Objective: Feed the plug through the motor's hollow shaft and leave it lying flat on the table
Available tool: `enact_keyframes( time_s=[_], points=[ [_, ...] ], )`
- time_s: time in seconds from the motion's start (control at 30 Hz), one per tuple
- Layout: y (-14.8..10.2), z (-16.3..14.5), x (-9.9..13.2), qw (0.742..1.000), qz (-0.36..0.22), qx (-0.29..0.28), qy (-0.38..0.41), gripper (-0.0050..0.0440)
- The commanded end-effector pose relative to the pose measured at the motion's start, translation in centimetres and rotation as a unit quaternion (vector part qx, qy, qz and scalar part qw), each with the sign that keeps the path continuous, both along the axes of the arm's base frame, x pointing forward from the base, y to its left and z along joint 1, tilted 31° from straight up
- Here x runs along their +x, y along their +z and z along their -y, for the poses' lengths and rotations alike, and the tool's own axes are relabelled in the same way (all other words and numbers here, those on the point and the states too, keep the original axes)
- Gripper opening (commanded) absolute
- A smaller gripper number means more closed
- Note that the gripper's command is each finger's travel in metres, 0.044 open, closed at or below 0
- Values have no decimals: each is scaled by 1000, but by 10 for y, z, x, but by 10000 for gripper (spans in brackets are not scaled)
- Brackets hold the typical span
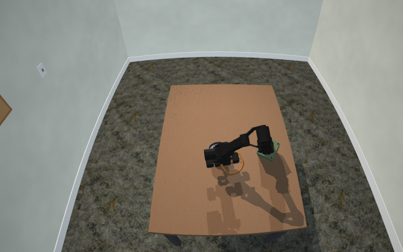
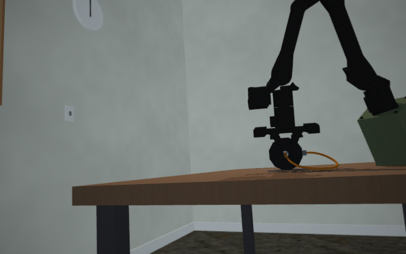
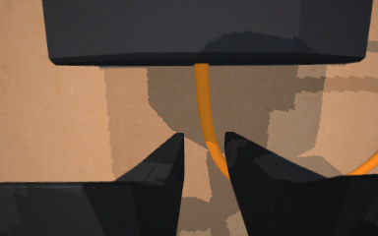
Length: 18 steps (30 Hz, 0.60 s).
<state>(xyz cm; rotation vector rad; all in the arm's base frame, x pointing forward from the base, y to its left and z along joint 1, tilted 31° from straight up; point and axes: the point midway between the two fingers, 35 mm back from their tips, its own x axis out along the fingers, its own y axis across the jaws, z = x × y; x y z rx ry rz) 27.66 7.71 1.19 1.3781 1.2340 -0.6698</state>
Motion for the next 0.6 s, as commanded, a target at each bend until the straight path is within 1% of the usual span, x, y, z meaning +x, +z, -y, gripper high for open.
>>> enact_keyframes(
  time_s=[0.0, 0.5, 0.57],
  points=[
    [-4, 1, -1, 1000, -4, -2, -3, 100],
    [-9, 2, 1, 1000, -4, -2, -3, 100],
    [-6, 1, 2, 1000, -2, 0, -2, 87]
  ],
)
